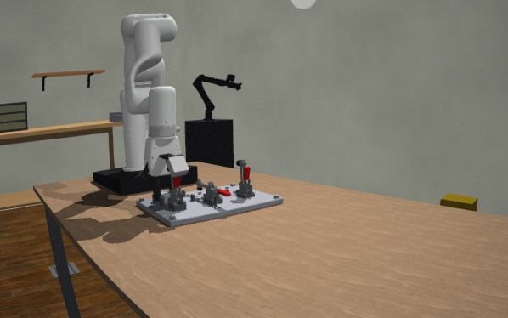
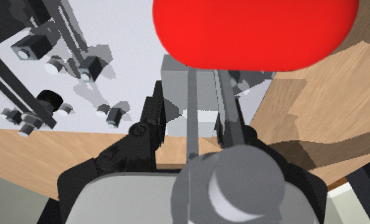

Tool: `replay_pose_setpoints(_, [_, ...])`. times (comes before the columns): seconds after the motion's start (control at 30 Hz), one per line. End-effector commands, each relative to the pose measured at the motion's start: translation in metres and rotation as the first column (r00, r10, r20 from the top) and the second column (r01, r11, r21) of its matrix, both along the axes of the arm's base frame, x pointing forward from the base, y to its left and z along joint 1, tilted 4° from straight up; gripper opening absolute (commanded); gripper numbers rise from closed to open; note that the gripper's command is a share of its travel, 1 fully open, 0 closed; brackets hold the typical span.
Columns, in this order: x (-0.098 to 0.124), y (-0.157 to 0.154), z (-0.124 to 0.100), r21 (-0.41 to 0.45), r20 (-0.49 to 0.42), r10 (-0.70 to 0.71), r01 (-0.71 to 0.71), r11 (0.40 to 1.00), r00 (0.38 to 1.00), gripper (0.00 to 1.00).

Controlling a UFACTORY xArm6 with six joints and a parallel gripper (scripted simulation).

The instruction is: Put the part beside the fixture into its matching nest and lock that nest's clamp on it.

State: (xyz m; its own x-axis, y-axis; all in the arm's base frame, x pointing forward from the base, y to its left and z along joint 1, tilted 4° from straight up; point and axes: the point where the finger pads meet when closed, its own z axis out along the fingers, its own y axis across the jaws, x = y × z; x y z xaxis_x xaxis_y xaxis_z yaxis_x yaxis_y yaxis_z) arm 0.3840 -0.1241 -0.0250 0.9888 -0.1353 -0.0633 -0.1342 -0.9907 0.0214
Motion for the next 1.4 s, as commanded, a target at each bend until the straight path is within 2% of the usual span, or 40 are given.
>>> replay_pose_setpoints(0.0, [0.0016, -0.0014, 0.0012, -0.001, 0.004, 0.0, 0.0, 1.0, 1.0, 0.0])
replay_pose_setpoints(0.6, [0.0015, -0.0017, 0.0012, -0.001, 0.004, 0.0, 0.0, 1.0, 1.0, 0.0])
replay_pose_setpoints(0.63, [0.0015, -0.0017, 0.0012, -0.001, 0.004, 0.0, 0.0, 1.0, 1.0, 1.0])
replay_pose_setpoints(1.37, [0.0015, -0.0017, 0.0012, -0.001, 0.004, 0.0, 0.0, 1.0, 1.0, 1.0])
